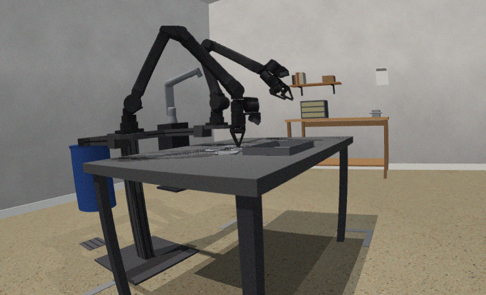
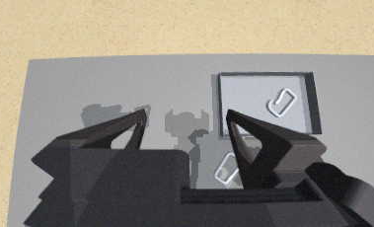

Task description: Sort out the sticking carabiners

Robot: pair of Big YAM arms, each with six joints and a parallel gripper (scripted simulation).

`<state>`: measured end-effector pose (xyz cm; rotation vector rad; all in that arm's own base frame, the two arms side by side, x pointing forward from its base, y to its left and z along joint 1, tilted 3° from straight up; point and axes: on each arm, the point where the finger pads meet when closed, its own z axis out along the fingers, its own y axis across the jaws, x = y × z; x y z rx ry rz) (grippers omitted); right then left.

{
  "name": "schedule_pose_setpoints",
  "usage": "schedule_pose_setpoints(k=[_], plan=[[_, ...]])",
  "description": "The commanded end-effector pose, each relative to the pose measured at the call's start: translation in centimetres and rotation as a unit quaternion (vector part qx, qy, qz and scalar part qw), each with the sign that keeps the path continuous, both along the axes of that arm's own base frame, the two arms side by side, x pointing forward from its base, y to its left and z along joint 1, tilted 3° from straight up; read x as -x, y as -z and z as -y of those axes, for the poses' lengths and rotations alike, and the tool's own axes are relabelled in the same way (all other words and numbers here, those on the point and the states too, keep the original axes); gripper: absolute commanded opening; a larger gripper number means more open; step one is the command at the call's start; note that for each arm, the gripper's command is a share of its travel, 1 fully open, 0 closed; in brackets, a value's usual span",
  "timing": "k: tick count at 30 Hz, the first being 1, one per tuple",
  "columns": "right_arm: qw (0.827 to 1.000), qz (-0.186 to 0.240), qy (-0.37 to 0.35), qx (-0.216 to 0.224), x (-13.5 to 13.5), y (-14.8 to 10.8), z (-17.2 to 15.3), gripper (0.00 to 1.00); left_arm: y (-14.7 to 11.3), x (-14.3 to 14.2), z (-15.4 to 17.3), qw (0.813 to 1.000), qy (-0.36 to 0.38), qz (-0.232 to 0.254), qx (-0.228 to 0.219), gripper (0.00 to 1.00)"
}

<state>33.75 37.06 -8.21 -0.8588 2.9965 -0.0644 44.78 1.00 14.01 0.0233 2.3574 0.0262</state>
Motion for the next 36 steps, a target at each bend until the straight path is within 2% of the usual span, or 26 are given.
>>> schedule_pose_setpoints(k=[1, 9, 16, 26, 27, 29, 35, 36], plan=[[1.000, 0.008, 0.010, -0.011, -2.2, -0.1, -1.2, 0.79, -2.4, -1.7, 0.0, 1.000, -0.004, 0.028, 0.003, 1.00], [1.000, 0.011, 0.003, -0.014, -2.5, 0.8, -2.1, 0.79, -2.4, -1.7, 0.0, 1.000, -0.004, 0.028, 0.003, 1.00], [1.000, 0.005, 0.001, -0.007, -1.8, 2.3, -1.4, 0.79, -2.4, -1.7, 0.0, 1.000, -0.004, 0.028, 0.003, 1.00], [1.000, 0.005, 0.002, -0.007, -1.9, 2.3, -1.3, 0.79, -2.4, -1.7, 0.0, 1.000, -0.004, 0.028, 0.003, 1.00], [1.000, 0.009, 0.004, -0.011, -2.0, 1.2, -1.5, 0.79, -2.4, -1.7, 0.0, 1.000, -0.004, 0.028, 0.003, 1.00], [1.000, 0.009, 0.004, -0.011, -2.0, 1.2, -1.5, 0.56, -2.4, -1.7, 0.0, 1.000, -0.004, 0.028, 0.003, 1.00], [1.000, 0.012, 0.002, -0.015, -2.1, 1.2, -1.5, 0.48, -2.4, -1.7, 0.0, 1.000, -0.004, 0.028, 0.003, 1.00], [1.000, 0.017, 0.002, -0.019, -2.2, 0.6, -1.6, 0.46, -2.4, -1.7, 0.0, 1.000, -0.004, 0.028, 0.003, 1.00]])
